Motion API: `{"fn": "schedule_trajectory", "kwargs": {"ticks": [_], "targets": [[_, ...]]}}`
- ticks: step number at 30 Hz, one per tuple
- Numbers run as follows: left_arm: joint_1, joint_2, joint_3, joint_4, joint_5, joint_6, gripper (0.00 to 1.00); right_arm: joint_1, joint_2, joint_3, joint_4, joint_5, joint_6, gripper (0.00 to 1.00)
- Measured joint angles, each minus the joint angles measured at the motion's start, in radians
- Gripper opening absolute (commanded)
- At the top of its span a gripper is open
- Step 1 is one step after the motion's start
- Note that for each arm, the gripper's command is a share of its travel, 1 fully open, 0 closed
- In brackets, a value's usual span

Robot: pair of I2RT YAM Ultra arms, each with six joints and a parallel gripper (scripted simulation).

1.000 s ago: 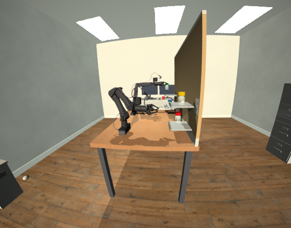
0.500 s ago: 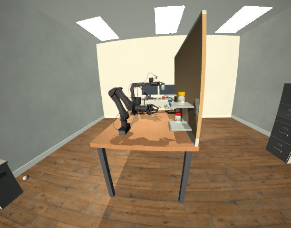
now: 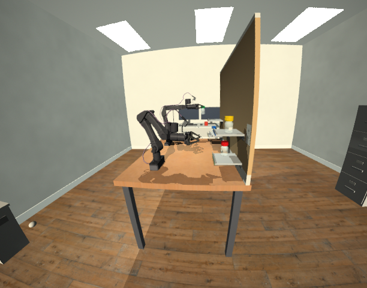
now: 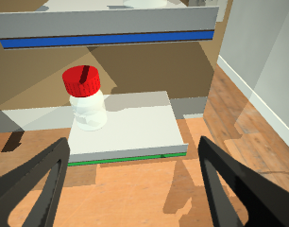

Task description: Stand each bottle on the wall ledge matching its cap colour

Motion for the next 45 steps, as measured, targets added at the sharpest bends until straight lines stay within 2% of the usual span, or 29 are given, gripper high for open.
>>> {"fn": "schedule_trajectory", "kwargs": {"ticks": [18, 22, 26, 29, 40, 45], "targets": [[0.005, -0.023, -0.042, -0.028, 0.013, 0.000, 0.50, 0.000, 0.000, 0.000, 0.000, 0.000, 0.000, 1.00], [0.002, -0.023, -0.042, -0.027, -0.017, -0.006, 0.50, 0.002, 0.000, 0.002, -0.024, 0.005, 0.000, 1.00], [-0.039, -0.011, -0.041, -0.012, -0.084, -0.020, 0.50, 0.031, 0.000, 0.029, -0.092, 0.018, 0.000, 1.00], [-0.108, 0.025, -0.021, 0.006, -0.177, -0.038, 0.50, 0.091, 0.000, 0.079, -0.192, 0.042, 0.003, 1.00], [-0.608, 0.322, 0.114, 0.119, -0.591, -0.077, 0.50, 0.567, -0.073, 0.461, -0.727, 0.133, 0.005, 1.00], [-0.748, 0.415, 0.142, 0.134, -0.721, -0.077, 0.50, 0.700, -0.085, 0.603, -0.932, 0.175, 0.006, 1.00]]}}
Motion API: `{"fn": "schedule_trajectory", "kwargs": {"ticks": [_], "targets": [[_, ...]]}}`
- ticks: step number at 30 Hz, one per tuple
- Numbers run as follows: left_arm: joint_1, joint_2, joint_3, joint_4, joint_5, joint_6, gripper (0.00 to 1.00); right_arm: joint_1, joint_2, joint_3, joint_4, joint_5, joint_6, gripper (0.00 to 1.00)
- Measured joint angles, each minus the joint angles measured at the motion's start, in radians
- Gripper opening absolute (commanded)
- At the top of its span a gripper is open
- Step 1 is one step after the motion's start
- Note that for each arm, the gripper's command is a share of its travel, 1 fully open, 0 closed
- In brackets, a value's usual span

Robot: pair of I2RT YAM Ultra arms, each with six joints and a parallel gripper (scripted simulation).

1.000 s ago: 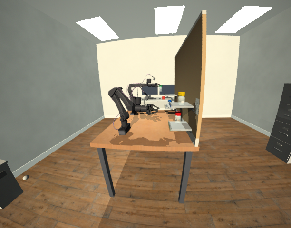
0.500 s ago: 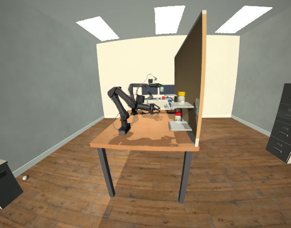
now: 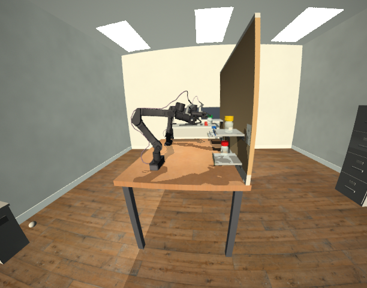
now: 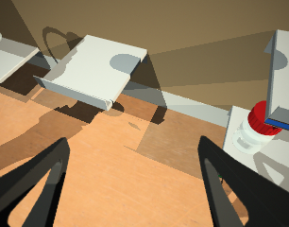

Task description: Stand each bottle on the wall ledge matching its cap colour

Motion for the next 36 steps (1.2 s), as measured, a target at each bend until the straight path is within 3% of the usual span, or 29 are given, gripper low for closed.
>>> {"fn": "schedule_trajectory", "kwargs": {"ticks": [9, 13, 17, 22, 29, 36], "targets": [[-0.277, 0.165, 0.092, 0.068, -0.241, 0.000, 0.50, 0.301, -0.031, 0.359, -0.349, 0.060, 0.000, 1.00], [-0.348, 0.216, 0.105, 0.076, -0.280, 0.001, 0.50, 0.382, -0.039, 0.497, -0.435, 0.084, 0.003, 1.00], [-0.349, 0.224, 0.106, 0.082, -0.291, 0.007, 0.50, 0.411, -0.043, 0.538, -0.479, 0.111, 0.006, 1.00], [-0.323, 0.189, 0.077, 0.137, -0.230, 0.029, 0.50, 0.422, -0.043, 0.540, -0.521, 0.131, 0.010, 1.00], [-0.261, 0.090, -0.063, 0.205, -0.028, 0.057, 0.50, 0.424, -0.043, 0.540, -0.537, 0.141, 0.011, 1.00], [-0.225, 0.080, -0.100, 0.232, 0.069, 0.068, 0.50, 0.424, -0.043, 0.540, -0.541, 0.143, 0.011, 1.00]]}}
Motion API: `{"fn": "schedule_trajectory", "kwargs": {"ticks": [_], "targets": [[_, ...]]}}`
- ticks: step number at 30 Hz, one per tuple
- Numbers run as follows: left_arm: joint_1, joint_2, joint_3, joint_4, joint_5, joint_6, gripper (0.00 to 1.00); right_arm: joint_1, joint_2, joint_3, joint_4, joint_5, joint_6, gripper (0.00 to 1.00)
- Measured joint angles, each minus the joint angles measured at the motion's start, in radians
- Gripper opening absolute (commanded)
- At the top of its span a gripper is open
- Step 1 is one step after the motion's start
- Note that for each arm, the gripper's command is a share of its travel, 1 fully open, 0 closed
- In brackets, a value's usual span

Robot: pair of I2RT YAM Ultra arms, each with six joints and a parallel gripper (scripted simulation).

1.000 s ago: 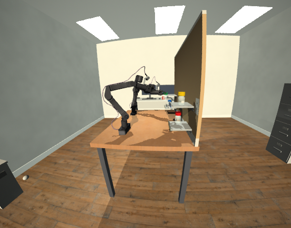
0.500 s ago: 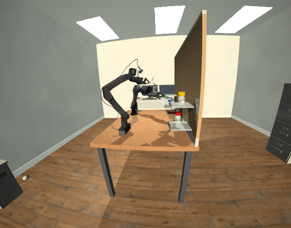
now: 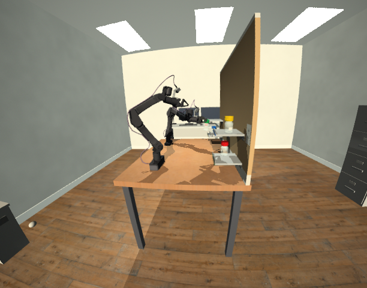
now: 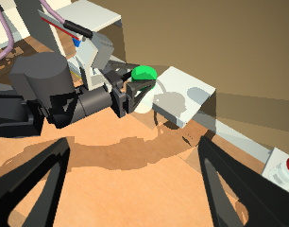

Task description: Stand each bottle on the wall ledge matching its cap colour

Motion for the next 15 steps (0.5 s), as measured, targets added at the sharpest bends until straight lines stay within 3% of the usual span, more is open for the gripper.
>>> {"fn": "schedule_trajectory", "kwargs": {"ticks": [15], "targets": [[0.002, 0.000, -0.014, 0.021, 0.029, 0.000, 0.50, 0.000, 0.000, 0.000, -0.001, 0.000, 0.000, 1.00]]}}
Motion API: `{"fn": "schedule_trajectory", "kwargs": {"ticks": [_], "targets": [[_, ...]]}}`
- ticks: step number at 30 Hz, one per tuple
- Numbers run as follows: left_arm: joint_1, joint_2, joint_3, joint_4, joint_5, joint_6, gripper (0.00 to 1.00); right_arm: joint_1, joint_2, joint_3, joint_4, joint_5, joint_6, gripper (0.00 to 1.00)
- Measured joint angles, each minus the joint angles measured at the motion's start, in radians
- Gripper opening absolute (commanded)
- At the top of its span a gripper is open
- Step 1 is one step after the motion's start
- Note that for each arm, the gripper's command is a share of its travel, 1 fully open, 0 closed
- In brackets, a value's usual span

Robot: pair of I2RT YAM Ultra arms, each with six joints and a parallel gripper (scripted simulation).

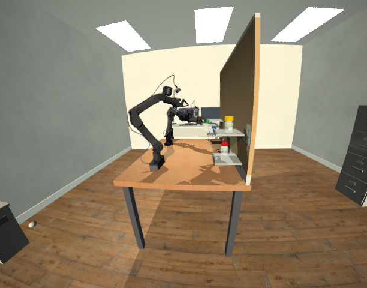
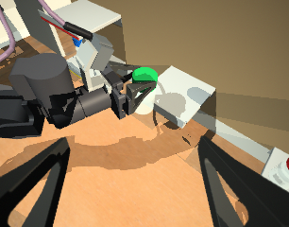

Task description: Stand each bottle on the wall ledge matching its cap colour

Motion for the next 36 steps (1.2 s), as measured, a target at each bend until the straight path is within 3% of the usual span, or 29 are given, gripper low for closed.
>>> {"fn": "schedule_trajectory", "kwargs": {"ticks": [20, 36], "targets": [[0.001, -0.022, 0.047, -0.041, 0.016, 0.000, 0.50, 0.000, 0.000, 0.000, 0.000, 0.000, 0.000, 1.00], [0.055, 0.175, 0.280, -0.066, 0.066, 0.000, 0.50, 0.000, 0.000, 0.000, 0.000, 0.000, 0.000, 1.00]]}}
